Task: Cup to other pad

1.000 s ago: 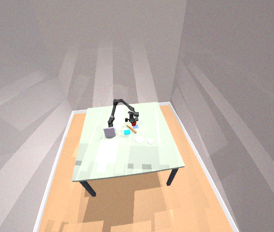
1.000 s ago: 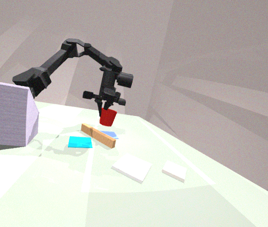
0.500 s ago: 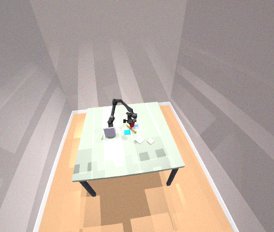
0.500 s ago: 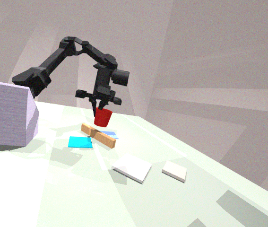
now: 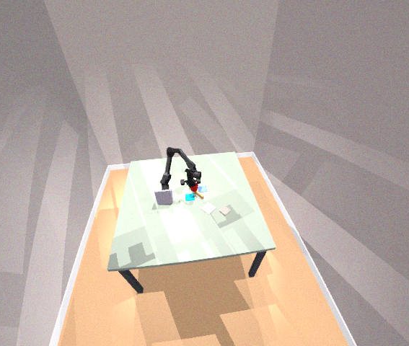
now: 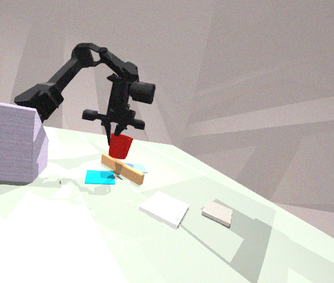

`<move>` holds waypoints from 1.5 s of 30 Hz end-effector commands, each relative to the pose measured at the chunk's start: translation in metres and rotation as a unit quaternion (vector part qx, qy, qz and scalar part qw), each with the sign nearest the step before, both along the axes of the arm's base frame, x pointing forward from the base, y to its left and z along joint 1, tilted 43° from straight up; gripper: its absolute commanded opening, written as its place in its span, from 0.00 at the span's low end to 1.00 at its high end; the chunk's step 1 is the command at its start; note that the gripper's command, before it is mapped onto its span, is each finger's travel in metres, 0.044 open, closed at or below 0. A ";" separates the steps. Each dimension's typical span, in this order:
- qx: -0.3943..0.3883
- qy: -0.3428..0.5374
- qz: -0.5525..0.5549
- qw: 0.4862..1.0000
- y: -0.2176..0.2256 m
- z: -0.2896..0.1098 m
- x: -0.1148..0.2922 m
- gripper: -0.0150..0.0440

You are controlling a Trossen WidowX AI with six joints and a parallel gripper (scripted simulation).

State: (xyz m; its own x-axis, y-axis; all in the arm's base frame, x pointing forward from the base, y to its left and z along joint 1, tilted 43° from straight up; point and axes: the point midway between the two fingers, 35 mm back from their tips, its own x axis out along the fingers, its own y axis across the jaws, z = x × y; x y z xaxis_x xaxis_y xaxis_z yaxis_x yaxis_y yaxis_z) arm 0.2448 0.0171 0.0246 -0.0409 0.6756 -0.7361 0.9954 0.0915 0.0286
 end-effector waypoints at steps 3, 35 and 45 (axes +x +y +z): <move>-0.002 -0.001 0.001 1.000 -0.008 -0.006 -0.011 0.25; -0.002 -0.001 0.001 1.000 -0.022 -0.032 -0.047 0.25; -0.002 -0.001 0.001 1.000 -0.013 -0.043 -0.047 0.25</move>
State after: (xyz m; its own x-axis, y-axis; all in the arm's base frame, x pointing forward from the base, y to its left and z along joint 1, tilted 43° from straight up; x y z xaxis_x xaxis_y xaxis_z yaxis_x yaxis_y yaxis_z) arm 0.1977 0.0018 -0.0155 -0.0427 0.6704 -0.7408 0.9946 0.0984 0.0317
